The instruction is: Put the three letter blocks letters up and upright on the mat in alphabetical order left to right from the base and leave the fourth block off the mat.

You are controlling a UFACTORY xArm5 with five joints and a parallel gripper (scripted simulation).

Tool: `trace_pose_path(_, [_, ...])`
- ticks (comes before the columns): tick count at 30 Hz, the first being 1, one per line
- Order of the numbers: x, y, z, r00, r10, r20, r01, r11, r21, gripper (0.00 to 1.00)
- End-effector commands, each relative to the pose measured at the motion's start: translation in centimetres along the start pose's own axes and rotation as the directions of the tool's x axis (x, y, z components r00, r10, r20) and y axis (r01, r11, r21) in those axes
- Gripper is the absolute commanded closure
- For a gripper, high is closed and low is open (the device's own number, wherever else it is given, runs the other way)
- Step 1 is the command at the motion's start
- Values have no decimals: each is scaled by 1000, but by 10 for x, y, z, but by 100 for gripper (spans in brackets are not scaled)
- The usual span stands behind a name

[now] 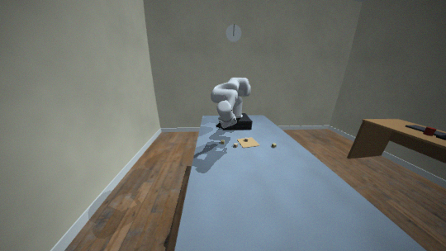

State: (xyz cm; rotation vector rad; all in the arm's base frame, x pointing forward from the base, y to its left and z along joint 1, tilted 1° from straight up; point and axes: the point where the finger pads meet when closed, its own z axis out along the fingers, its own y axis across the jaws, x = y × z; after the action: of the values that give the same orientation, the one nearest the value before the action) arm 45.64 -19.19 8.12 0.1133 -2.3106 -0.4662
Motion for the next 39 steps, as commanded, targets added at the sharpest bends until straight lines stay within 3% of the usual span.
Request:
trace_pose_path(1, [1, 3, -5, 999, -32, 11, 32, 999, 10, 0])
trace_pose_path(11, [3, 23, -26, 960, -277, 44, 273, 958, 81, 0])
trace_pose_path(15, [3, 24, -26, 959, -281, 44, 277, 957, 82, 0])
trace_pose_path(19, [5, 35, -36, 914, -402, 49, 394, 911, 124, 0])
trace_pose_path(21, [5, 35, -36, 914, -402, 49, 394, 911, 124, 0])
trace_pose_path(27, [8, 49, -46, 842, -538, 41, 524, 834, 175, 0])
trace_pose_path(28, [9, 54, -49, 814, -580, 36, 564, 803, 192, 0])
trace_pose_path(32, [9, 54, -49, 811, -584, 35, 568, 800, 193, 0])
trace_pose_path(34, [12, 65, -55, 740, -673, 17, 652, 723, 230, 0])
trace_pose_path(39, [16, 76, -60, 659, -752, -9, 727, 633, 265, 0])
